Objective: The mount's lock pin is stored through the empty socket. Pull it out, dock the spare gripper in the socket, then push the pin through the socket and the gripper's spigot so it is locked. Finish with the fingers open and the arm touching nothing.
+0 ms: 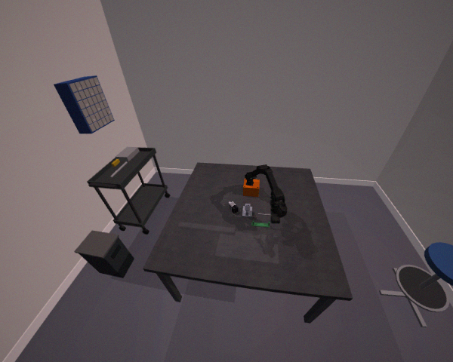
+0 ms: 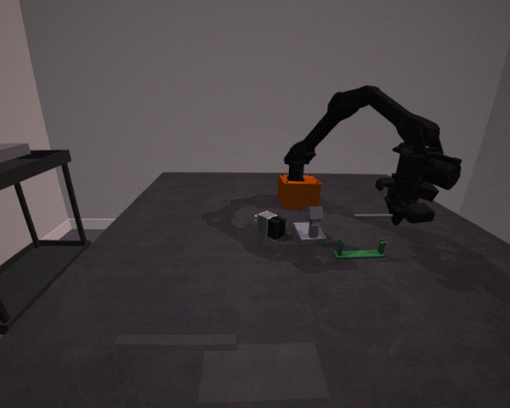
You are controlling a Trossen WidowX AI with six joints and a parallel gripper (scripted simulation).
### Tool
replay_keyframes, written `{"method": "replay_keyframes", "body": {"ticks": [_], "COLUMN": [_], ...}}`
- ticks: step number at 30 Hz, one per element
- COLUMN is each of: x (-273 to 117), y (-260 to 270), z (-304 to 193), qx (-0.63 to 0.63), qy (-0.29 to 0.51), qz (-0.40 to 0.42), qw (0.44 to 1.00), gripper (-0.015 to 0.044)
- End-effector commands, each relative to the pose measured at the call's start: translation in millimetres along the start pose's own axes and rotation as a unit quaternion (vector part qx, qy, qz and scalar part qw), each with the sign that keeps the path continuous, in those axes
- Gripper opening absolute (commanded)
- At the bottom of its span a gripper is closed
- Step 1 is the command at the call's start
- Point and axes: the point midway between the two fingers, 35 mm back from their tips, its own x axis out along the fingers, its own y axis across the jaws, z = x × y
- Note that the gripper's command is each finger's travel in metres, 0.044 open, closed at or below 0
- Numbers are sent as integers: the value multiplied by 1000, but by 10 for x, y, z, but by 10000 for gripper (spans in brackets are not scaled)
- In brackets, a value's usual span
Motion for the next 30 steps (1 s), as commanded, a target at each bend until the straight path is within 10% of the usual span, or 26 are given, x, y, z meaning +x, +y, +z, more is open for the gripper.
{"method": "replay_keyframes", "body": {"ticks": [1, 30], "x": [-40, 340], "y": [-90, -172], "z": [37, 5], "qx": [-1, -1], "qy": [-2, 0], "qz": [-5, -1], "qw": [1000, 1000], "gripper": [0, 0]}}
